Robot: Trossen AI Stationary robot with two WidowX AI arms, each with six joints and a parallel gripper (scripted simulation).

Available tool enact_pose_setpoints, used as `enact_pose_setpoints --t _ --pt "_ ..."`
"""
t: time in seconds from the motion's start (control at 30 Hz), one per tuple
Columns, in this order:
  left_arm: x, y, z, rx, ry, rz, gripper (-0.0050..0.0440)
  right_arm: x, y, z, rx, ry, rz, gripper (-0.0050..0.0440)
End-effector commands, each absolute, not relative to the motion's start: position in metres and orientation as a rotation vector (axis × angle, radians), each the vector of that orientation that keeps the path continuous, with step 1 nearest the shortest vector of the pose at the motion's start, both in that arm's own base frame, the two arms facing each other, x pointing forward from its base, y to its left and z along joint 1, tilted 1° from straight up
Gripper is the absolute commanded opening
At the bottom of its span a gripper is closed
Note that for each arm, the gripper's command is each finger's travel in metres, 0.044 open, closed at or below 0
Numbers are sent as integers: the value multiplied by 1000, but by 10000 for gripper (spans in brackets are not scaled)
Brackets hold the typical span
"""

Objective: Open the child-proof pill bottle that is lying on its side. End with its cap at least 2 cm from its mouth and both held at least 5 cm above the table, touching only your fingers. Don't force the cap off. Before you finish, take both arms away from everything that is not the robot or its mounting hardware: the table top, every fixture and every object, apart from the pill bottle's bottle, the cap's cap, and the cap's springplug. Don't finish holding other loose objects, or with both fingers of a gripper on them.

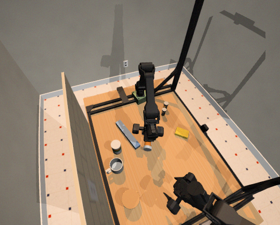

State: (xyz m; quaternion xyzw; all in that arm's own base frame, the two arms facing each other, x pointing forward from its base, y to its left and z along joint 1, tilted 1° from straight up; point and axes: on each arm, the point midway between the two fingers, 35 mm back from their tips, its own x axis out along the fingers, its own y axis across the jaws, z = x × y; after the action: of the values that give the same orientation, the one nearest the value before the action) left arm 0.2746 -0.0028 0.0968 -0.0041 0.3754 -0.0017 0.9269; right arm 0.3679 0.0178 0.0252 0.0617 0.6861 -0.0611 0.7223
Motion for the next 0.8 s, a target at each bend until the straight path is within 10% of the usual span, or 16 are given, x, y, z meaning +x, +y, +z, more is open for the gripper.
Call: enact_pose_setpoints --t 0.0,0.77 --pt "275 -3 97 -8 769 -3 440 366 24 17 137 1537 -123 0" --pt "275 -3 97 -8 769 -3 440 364 22 62 137 1537 -123 0"
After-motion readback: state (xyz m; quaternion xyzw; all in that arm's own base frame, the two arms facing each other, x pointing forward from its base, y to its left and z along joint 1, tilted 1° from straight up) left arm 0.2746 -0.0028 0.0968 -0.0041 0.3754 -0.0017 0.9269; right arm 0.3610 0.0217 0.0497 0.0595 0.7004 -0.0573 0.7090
